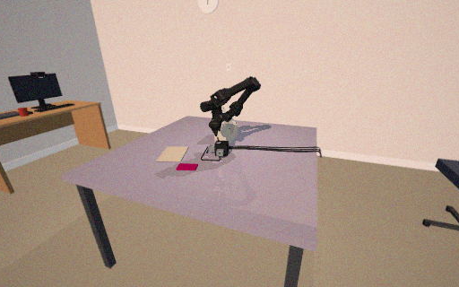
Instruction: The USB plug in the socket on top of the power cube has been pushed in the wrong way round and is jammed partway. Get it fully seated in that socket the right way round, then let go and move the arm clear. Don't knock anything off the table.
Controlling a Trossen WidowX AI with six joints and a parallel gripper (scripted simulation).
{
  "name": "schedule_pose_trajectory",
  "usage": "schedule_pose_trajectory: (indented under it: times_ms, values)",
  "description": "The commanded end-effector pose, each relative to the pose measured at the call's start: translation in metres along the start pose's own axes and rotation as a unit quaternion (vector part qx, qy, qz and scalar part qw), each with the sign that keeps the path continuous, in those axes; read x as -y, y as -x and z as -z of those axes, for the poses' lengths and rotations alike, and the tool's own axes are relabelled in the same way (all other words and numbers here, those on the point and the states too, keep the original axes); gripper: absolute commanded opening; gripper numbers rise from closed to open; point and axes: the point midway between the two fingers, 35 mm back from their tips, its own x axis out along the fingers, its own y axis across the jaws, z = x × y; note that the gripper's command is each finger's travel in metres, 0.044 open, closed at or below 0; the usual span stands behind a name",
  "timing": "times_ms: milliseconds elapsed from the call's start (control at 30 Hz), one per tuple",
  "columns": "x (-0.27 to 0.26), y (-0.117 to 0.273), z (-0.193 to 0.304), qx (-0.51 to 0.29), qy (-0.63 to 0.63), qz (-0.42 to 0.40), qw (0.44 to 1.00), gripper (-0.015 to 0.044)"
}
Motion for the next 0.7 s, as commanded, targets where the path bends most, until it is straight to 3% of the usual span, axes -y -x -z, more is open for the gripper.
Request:
schedule_pose_trajectory:
  times_ms: [0, 667]
  values:
    - [0.002, 0.002, 0.001, -0.006, 0.020, 0.001, 1.000, 0.0440]
    - [0.002, -0.014, 0.002, -0.006, 0.020, 0.001, 1.000, 0.0440]
